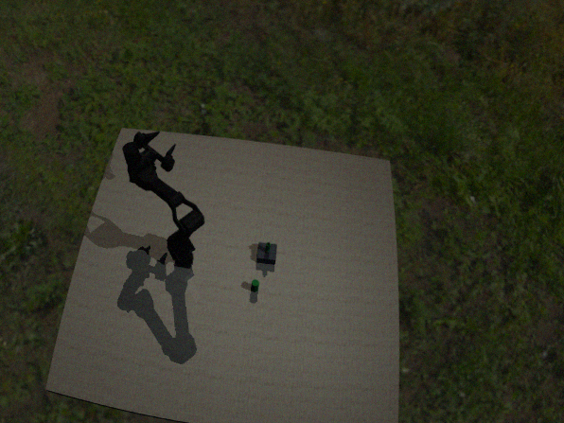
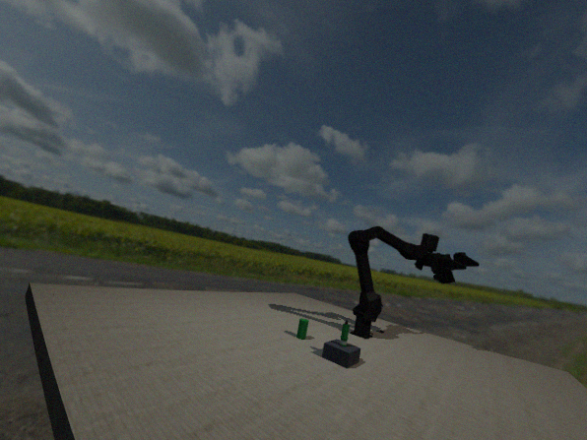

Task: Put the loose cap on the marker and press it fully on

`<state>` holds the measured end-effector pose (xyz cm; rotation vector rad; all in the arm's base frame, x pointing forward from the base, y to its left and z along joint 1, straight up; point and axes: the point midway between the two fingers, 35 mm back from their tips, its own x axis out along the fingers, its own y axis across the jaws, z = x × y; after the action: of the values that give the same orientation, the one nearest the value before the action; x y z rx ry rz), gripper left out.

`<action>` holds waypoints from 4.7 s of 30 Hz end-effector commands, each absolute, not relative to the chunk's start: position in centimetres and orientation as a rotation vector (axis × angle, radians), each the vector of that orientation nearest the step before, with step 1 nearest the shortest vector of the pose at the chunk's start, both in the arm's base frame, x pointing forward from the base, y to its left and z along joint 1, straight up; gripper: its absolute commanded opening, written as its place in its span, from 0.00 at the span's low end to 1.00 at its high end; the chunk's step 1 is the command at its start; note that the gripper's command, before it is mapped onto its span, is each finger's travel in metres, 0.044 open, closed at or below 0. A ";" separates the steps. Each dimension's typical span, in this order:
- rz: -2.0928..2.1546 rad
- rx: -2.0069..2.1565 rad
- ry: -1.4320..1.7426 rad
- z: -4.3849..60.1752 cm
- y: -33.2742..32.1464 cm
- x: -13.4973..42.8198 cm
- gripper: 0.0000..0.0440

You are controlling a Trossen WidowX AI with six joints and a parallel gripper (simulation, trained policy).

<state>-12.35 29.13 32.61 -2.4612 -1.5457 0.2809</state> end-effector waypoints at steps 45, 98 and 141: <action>0.535 -2.647 -1.361 33.4 30.6 0.0 0.67; 1.065 -2.686 -0.793 30.0 25.6 12.7 0.74; 1.400 -2.524 -0.151 25.9 17.2 20.4 0.74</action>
<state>19.89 17.80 26.12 -2.5516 -0.2002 1.3807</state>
